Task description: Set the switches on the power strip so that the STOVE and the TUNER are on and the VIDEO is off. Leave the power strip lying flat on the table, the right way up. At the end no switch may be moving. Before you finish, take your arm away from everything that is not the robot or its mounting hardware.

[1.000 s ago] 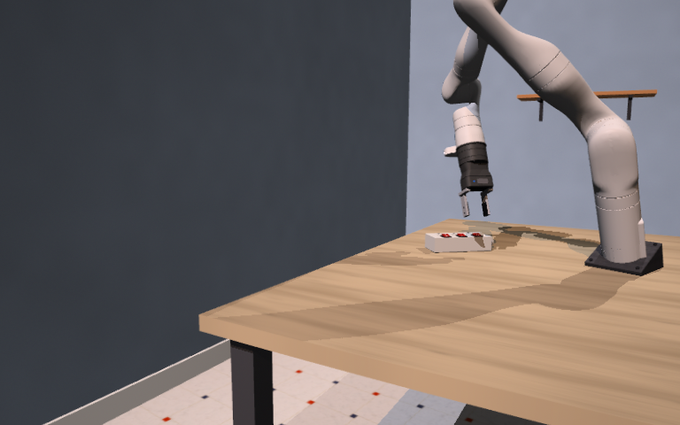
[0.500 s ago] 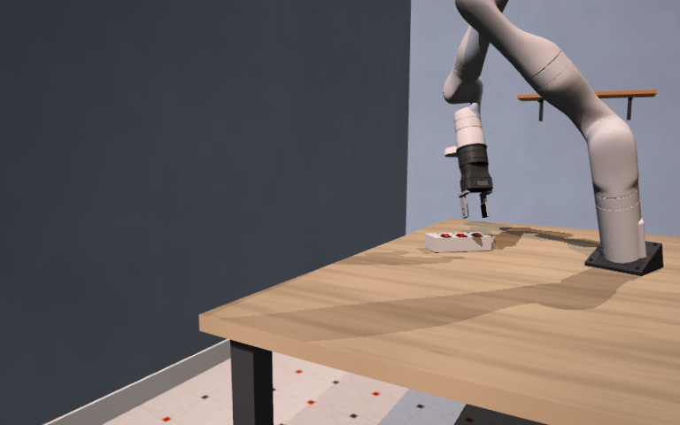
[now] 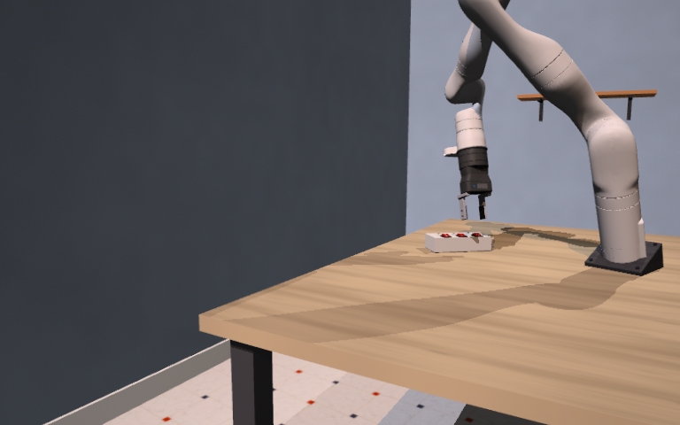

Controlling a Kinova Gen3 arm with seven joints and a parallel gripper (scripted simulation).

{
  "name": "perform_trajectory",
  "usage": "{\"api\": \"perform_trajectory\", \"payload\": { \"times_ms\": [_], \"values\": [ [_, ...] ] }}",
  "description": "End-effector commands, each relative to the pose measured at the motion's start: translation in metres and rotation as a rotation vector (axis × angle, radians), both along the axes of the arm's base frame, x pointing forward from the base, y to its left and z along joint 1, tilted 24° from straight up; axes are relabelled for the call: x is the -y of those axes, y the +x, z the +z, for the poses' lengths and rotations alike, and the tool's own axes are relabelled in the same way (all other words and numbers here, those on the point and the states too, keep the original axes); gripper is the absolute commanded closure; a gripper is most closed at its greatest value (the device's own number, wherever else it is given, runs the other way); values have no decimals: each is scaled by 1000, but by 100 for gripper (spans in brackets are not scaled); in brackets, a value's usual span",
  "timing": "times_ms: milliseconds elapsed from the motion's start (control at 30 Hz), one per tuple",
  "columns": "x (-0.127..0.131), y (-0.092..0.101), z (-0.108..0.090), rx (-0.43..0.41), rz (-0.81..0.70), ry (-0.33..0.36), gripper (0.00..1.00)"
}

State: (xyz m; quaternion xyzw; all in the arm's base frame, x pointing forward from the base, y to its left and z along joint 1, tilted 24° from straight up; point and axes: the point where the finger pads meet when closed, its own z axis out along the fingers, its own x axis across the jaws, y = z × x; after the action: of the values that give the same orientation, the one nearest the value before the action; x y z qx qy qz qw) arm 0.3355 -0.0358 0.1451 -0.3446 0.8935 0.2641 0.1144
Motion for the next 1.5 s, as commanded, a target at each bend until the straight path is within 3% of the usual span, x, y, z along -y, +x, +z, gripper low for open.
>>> {"api": "perform_trajectory", "payload": {
  "times_ms": [0,1467],
  "values": [
    [-1,0,1,9,2,-6,0],
    [21,14,-15,144,36,-157,0]
  ]
}}
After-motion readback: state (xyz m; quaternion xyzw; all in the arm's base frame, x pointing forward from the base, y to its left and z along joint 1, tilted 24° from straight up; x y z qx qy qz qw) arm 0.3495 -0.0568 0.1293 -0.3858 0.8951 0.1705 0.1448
